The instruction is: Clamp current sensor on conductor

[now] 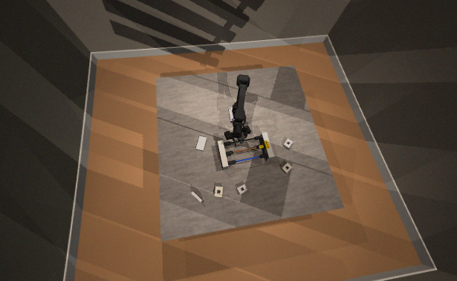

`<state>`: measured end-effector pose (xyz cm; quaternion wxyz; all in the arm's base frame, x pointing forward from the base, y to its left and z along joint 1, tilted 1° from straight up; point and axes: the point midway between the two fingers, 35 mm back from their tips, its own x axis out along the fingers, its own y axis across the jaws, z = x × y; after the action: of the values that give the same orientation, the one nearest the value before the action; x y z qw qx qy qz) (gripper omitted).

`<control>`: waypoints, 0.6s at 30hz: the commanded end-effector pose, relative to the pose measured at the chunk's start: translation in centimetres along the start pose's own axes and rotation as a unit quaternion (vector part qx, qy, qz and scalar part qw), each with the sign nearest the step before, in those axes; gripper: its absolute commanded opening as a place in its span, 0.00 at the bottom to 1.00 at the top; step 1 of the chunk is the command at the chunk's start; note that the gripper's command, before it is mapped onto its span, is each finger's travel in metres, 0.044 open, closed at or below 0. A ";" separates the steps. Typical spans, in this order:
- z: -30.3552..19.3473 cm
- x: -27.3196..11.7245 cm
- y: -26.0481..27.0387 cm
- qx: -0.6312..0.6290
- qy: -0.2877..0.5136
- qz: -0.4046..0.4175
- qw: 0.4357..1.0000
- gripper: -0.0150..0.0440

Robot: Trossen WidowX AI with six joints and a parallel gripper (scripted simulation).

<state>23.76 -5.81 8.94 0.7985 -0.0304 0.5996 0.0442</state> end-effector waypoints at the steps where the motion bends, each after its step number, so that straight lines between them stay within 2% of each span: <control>1: -0.2 0.9 0.1 0.003 0.004 0.002 1.000 0.75; 8: -0.3 1.6 0.1 0.003 0.004 0.002 1.000 0.75; 11: -0.1 1.2 0.1 0.000 0.001 0.001 1.000 0.62; 18: -0.1 1.2 0.1 0.000 0.001 0.001 1.000 0.54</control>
<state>23.93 -5.69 7.71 0.7975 -0.0294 0.6009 0.0451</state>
